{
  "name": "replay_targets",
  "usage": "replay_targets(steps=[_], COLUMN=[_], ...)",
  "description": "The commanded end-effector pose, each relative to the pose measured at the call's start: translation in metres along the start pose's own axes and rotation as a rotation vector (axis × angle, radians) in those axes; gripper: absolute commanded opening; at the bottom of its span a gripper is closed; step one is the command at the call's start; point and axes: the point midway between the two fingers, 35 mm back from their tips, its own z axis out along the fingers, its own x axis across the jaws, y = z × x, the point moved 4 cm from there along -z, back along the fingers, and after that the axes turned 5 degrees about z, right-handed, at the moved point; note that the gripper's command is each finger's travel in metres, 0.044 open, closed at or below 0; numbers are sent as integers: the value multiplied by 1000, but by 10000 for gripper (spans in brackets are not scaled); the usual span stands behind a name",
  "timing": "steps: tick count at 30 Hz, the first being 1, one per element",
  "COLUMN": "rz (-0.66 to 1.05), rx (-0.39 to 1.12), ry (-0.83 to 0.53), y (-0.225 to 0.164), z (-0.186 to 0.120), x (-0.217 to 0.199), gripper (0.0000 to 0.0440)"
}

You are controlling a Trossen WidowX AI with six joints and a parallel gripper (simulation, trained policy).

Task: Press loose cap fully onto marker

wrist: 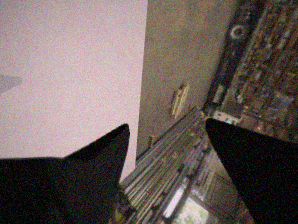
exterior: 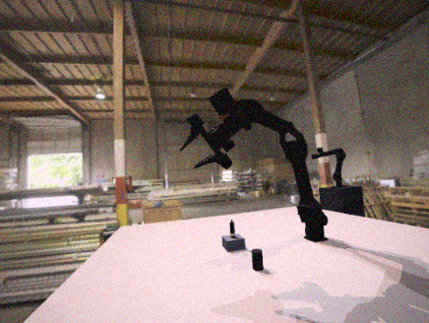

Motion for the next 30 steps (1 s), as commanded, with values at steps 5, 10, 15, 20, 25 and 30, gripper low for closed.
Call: replay_targets(steps=[5,10,15,20,25,30], rz=[17,27,38,48,59,70], rx=[-28,-41,-52,-61,-69,-74], ry=[80,142,205,269,333,397], y=[7,10,14,17,20,23], z=[0,2,3,5,6,7], x=[16,29,41,54,66,78], gripper=[309,309,310,311,312,313])
